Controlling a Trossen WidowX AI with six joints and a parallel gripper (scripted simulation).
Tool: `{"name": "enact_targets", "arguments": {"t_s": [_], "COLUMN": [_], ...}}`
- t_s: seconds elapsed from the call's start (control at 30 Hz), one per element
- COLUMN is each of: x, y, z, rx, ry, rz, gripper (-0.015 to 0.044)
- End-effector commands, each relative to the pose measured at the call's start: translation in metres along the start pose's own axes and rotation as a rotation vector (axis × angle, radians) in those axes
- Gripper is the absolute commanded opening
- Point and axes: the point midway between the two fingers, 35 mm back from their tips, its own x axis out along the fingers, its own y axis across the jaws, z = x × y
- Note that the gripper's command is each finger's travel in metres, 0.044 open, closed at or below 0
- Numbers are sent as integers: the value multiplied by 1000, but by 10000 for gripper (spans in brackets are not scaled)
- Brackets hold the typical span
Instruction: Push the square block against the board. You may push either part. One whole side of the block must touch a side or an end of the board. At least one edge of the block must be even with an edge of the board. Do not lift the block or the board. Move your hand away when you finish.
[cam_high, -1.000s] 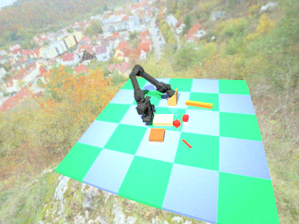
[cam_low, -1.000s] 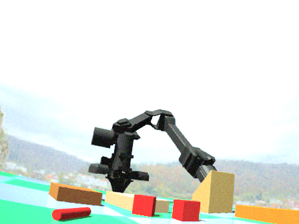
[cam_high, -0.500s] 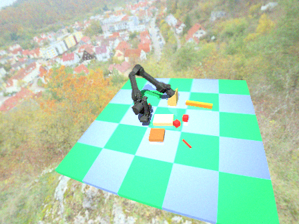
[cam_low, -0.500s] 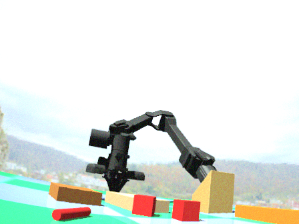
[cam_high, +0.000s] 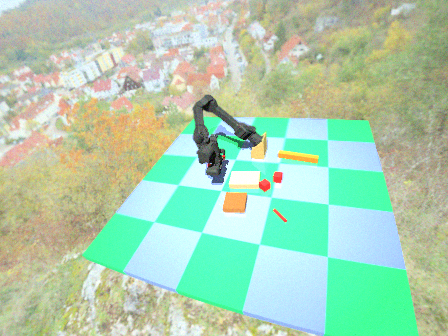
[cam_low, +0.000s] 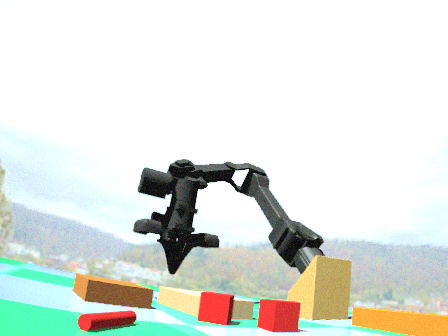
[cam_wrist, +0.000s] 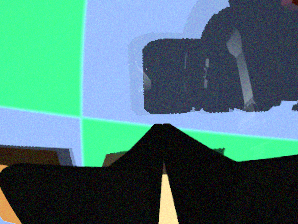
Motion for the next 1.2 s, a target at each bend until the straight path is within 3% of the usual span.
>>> {"name": "enact_targets", "arguments": {"t_s": [0.0,1.17], "x": [0,-7], "y": [0,-54], "z": [-3,-113], "rx": [-24,-1215], "ry": [1,20], "rz": [1,13], "gripper": [0,0]}}
